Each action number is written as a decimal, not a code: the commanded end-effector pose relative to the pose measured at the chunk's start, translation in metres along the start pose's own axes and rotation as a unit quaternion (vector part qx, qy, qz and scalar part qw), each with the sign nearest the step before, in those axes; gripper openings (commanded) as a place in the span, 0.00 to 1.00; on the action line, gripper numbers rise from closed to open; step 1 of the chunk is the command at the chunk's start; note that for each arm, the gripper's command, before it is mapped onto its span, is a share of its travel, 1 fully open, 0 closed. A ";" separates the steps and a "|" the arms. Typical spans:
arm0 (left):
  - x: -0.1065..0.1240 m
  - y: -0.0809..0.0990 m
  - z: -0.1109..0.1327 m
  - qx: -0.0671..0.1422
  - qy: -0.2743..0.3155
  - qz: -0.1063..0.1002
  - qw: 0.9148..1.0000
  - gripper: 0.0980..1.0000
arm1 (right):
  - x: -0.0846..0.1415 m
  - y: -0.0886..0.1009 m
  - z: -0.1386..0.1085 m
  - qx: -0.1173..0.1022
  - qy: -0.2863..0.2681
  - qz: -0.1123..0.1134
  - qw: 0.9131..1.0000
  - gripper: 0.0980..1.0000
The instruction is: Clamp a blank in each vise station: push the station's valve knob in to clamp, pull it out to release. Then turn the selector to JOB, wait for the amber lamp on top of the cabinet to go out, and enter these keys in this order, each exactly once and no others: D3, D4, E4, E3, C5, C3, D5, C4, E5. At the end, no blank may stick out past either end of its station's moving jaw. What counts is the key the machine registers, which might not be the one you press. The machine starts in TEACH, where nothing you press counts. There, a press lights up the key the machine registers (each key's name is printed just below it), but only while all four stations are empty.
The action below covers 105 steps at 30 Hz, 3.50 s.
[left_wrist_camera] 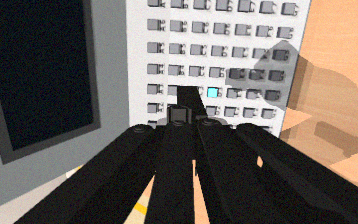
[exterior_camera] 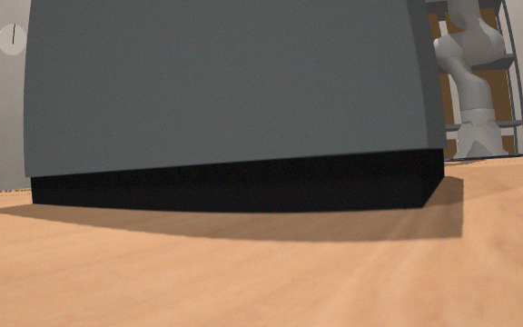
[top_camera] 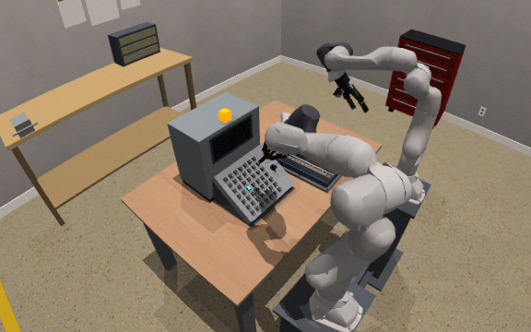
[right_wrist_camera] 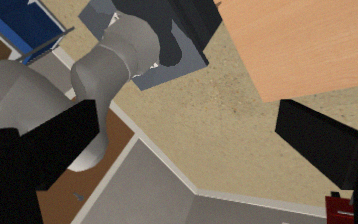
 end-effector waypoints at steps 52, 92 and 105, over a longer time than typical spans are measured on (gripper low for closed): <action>0.000 0.000 0.001 -0.001 -0.006 0.002 1.000 1.00 | 0.012 0.038 -0.148 0.147 -0.268 0.121 0.944 1.00; 0.000 0.000 0.001 -0.001 -0.006 0.002 1.000 1.00 | -0.014 0.072 -0.251 0.295 -0.432 0.105 0.846 1.00; 0.000 0.000 0.001 -0.001 -0.006 0.002 1.000 1.00 | -0.020 0.076 -0.265 0.315 -0.452 0.096 0.829 1.00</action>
Point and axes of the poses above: on each arm, the point where the finger pads meet when closed, its own y axis back along the fingers, its own x axis across the jaws, z = x × y, the point moved 8 cm from there along y, back along the fingers, and after that the axes turned 5 degrees about y, right-handed, at the moved point
